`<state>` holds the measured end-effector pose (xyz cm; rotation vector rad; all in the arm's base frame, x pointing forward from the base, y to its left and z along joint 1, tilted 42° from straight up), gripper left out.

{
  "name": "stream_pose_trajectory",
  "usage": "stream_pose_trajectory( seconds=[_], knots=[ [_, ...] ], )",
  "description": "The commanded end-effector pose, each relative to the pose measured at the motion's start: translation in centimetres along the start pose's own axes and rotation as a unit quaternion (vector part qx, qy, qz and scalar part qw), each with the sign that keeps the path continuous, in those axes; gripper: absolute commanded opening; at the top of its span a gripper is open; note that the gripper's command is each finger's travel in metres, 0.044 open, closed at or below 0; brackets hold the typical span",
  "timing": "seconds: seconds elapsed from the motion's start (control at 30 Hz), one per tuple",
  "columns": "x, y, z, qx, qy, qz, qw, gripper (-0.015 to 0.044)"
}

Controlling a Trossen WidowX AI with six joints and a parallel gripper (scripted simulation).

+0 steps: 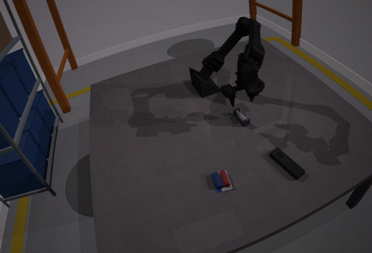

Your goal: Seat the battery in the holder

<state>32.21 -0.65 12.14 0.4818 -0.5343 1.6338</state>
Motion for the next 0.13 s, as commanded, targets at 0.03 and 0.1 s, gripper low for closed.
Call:
stream_pose_trajectory(
  seconds=[0.03, 0.1],
  knots=[
    [-0.03, 0.04, 0.03, 0.001, 0.002, 0.002, 1.0, 0.044],
    [-0.03, 0.04, 0.03, 0.001, 0.002, 0.002, 1.0, 0.044]
  ],
)
Point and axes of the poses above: the point midway between the two fingers, 35 mm back from their tips, its own z axis back along the fingers, its own x axis across the jaws, y = z × x, the point moved 5 cm from there along z, back along the fingers, and after that the axes turned 3 degrees about z, right-handed, at the moved point
